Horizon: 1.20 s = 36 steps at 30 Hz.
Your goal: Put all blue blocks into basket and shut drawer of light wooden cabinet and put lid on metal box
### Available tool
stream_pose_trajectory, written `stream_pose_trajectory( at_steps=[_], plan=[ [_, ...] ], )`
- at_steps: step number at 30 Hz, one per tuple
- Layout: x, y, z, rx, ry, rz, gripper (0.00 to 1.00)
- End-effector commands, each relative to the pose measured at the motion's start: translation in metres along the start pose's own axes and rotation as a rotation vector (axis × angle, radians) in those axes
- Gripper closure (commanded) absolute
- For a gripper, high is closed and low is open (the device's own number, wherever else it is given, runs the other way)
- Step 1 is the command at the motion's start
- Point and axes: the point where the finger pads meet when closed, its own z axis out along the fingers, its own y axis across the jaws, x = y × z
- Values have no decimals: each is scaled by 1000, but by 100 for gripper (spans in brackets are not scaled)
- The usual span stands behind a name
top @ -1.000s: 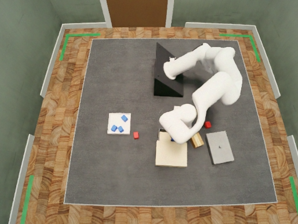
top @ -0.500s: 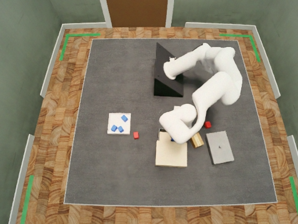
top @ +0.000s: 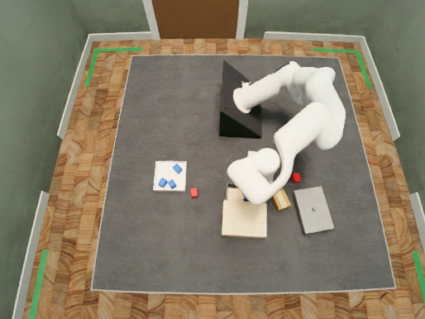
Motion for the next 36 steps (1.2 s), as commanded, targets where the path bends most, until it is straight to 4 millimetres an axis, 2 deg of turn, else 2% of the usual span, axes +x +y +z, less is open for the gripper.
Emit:
stream_pose_trajectory(
  at_steps=[1, 10, 36],
  plan=[
    [-1, 0, 2, 0, -3, -1, 33],
    [-1, 0, 15, 0, -3, -1, 33],
    [-1, -1, 88, 0, -3, -1, 33]
  ],
)
